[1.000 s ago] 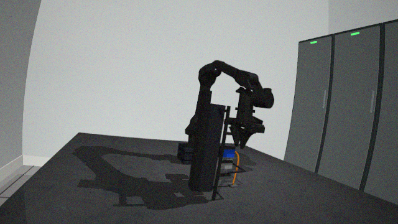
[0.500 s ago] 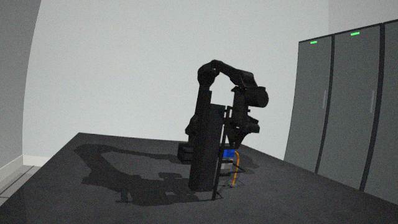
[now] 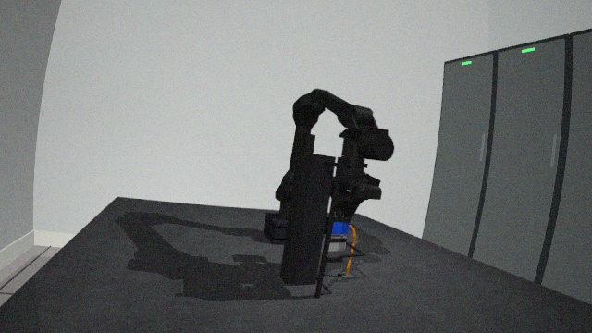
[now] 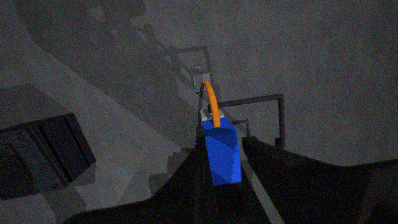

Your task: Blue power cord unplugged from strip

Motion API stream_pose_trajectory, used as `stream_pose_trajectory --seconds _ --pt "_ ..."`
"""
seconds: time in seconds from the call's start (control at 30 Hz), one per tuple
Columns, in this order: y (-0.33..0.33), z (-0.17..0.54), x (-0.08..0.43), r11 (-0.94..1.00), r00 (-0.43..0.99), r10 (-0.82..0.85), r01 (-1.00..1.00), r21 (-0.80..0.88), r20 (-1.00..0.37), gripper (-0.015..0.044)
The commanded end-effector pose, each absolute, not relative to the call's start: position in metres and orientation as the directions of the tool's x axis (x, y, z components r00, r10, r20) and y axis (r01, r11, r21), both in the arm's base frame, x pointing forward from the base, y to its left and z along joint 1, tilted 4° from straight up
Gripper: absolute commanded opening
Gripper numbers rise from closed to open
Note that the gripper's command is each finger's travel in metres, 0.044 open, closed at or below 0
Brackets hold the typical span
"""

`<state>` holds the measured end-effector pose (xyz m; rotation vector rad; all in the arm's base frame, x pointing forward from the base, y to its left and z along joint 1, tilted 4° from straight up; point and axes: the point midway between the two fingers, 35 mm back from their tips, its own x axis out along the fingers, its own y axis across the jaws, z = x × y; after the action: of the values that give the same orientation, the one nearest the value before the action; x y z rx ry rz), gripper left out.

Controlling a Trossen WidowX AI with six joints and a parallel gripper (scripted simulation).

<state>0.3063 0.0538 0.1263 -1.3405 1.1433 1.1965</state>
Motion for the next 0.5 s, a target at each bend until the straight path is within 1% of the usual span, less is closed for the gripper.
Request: stream_pose_trajectory --seconds 0.0,0.07,0.2,0.47 --pt "0.0538 0.1205 0.3066 -0.095 0.075 -0.038 -0.993 -0.071 -0.996 0.0160" --pt "0.0537 0.1195 0.3066 -0.095 0.075 -0.038 -0.993 -0.071 -0.996 0.0160" --pt "0.0534 0.1224 0.3063 -0.089 0.074 -0.041 -0.993 -0.070 -0.996 0.0055" --pt "0.0534 0.1224 0.3063 -0.089 0.074 -0.041 -0.993 -0.070 -0.996 0.0002"
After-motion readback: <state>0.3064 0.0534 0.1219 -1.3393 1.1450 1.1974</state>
